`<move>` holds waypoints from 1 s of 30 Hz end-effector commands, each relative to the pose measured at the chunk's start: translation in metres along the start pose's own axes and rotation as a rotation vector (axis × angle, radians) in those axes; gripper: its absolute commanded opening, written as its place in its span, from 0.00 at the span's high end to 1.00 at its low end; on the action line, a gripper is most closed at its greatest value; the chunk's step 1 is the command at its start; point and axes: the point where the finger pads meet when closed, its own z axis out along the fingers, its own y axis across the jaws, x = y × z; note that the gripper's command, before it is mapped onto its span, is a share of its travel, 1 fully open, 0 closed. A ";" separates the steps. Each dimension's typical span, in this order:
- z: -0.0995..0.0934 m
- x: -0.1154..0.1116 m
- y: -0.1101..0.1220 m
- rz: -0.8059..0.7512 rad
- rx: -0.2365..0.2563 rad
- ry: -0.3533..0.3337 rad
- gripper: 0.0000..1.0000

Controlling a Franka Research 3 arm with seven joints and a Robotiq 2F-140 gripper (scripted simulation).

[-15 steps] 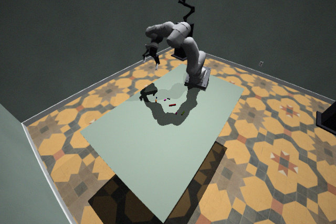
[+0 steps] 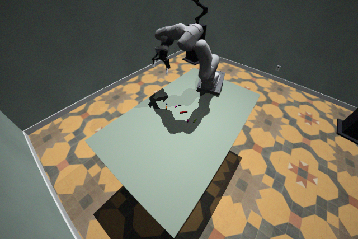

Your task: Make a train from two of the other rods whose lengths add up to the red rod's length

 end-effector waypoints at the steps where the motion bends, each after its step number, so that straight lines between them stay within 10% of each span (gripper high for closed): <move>1: 0.000 0.000 0.000 0.000 0.000 0.000 0.00; 7: 0.005 0.001 0.007 -0.009 -0.032 0.009 0.00; 21: 0.038 0.001 0.088 -0.176 -0.404 0.069 0.00; 30: 0.038 0.001 0.088 -0.176 -0.404 0.069 0.00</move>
